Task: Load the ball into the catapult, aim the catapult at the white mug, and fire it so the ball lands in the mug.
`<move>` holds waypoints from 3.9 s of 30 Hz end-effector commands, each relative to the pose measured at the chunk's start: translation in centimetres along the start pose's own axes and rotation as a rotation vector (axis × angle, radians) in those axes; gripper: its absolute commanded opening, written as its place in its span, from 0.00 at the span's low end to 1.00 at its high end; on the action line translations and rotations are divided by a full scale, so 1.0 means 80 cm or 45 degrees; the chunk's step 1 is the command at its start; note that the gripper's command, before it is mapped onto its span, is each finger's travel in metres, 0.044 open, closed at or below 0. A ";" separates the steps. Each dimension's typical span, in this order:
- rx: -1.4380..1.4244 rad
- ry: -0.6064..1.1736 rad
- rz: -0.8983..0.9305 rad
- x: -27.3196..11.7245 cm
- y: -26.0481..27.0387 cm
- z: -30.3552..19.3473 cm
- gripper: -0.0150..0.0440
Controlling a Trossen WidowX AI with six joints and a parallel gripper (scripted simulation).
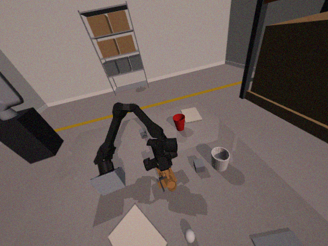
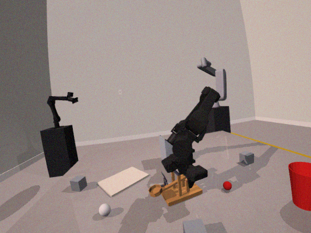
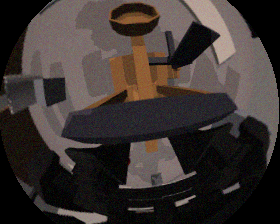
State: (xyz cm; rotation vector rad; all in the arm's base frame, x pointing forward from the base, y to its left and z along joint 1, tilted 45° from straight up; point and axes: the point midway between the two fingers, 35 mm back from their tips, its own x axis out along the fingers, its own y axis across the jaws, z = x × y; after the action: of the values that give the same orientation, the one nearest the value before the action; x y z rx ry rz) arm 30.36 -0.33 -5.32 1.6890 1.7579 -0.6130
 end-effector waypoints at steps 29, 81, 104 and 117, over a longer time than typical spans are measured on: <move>-0.136 -0.001 0.006 -0.109 0.000 0.006 1.00; -2.424 -0.012 0.005 -0.116 -0.001 0.003 1.00; -3.436 -0.018 -0.001 -0.119 -0.002 0.002 1.00; -3.978 -0.021 -0.007 -0.121 -0.003 0.001 1.00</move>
State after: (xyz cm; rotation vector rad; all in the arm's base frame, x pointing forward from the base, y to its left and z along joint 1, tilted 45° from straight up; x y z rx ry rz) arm 30.11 -7.17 1.25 -0.6301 0.5908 1.4739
